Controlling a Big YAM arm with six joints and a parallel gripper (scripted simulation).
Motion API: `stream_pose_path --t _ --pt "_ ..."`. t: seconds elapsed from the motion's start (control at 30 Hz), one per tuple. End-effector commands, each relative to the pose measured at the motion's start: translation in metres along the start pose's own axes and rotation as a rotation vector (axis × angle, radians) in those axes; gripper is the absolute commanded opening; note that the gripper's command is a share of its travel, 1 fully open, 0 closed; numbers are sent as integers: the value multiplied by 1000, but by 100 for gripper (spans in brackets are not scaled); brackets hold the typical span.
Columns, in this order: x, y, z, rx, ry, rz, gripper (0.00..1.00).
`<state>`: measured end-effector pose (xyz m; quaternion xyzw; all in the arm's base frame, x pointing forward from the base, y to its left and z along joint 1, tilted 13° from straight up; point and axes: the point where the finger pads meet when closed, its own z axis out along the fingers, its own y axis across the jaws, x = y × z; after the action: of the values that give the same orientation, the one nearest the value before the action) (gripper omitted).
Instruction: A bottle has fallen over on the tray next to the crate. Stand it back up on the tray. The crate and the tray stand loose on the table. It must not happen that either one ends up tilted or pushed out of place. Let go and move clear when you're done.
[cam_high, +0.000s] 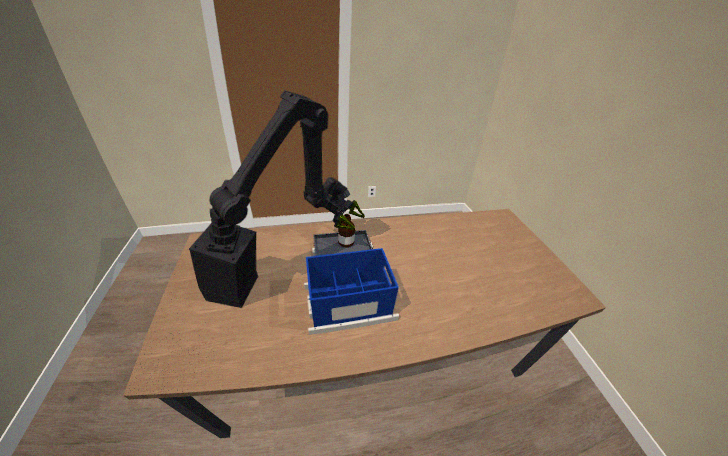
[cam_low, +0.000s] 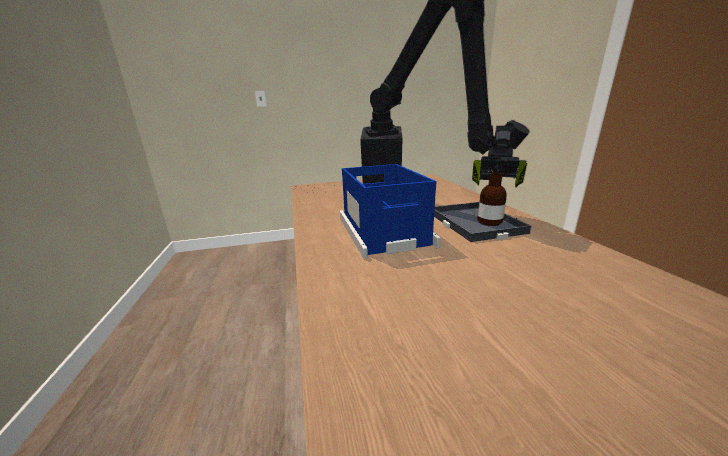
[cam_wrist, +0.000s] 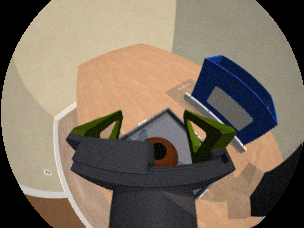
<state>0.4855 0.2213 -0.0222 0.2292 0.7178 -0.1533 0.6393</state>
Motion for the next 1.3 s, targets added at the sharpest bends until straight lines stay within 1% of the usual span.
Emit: stream_pose_path --t 0.0,0.87,0.97,1.27 --pt "-8 6 1 -3 -14 35 100" --pt "-11 6 1 -4 -15 39 100" --pt "-18 8 -1 -7 -18 52 100" --pt "-19 7 -9 -13 -8 30 100"
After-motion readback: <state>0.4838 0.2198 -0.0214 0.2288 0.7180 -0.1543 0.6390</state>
